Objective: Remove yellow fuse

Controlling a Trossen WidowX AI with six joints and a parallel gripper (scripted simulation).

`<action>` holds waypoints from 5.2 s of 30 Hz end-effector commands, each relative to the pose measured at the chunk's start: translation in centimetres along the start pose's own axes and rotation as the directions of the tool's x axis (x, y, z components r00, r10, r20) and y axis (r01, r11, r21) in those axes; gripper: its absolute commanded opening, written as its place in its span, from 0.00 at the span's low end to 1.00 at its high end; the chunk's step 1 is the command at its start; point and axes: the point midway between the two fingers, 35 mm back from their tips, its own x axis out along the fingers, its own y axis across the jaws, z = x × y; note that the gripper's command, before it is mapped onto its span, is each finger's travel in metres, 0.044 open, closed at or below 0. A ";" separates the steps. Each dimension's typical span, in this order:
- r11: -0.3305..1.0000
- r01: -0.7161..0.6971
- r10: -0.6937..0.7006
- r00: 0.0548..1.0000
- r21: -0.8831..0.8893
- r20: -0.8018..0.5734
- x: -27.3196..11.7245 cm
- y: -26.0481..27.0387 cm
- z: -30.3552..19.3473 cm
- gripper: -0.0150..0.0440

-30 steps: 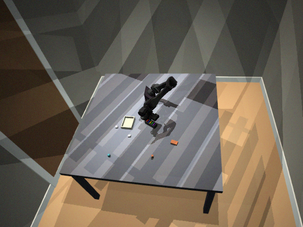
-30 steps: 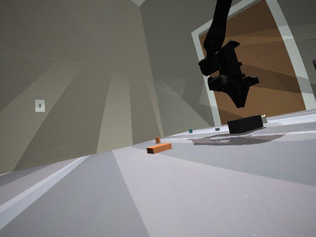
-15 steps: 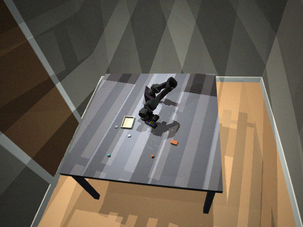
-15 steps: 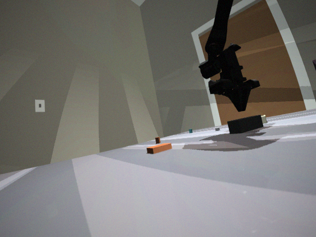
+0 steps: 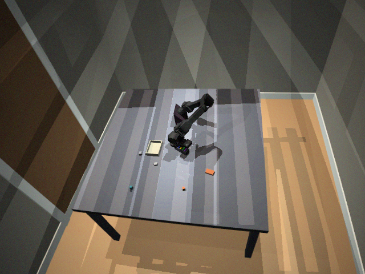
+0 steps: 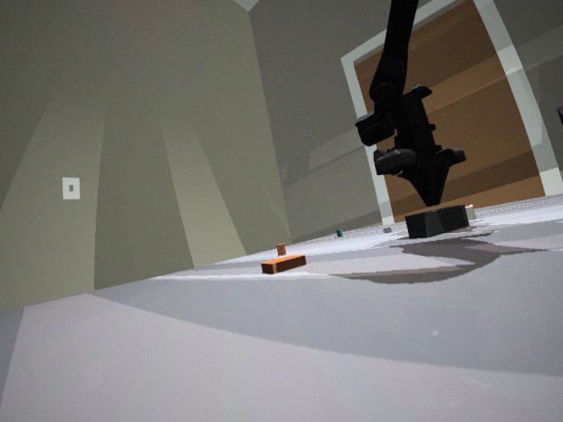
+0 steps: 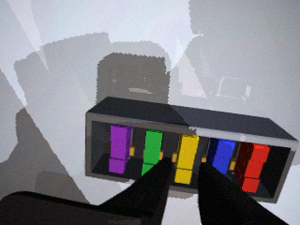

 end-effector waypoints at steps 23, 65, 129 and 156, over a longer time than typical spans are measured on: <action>1.000 -0.004 0.004 1.000 0.008 -0.004 1.5 -0.1 -0.1 0.38; 1.000 0.000 0.000 1.000 0.004 -0.002 0.2 -0.1 0.0 0.25; 1.000 -0.001 0.002 1.000 0.008 -0.003 -3.8 -0.2 0.0 0.25; 1.000 0.015 -0.015 1.000 0.011 0.013 -5.5 -6.3 5.7 0.25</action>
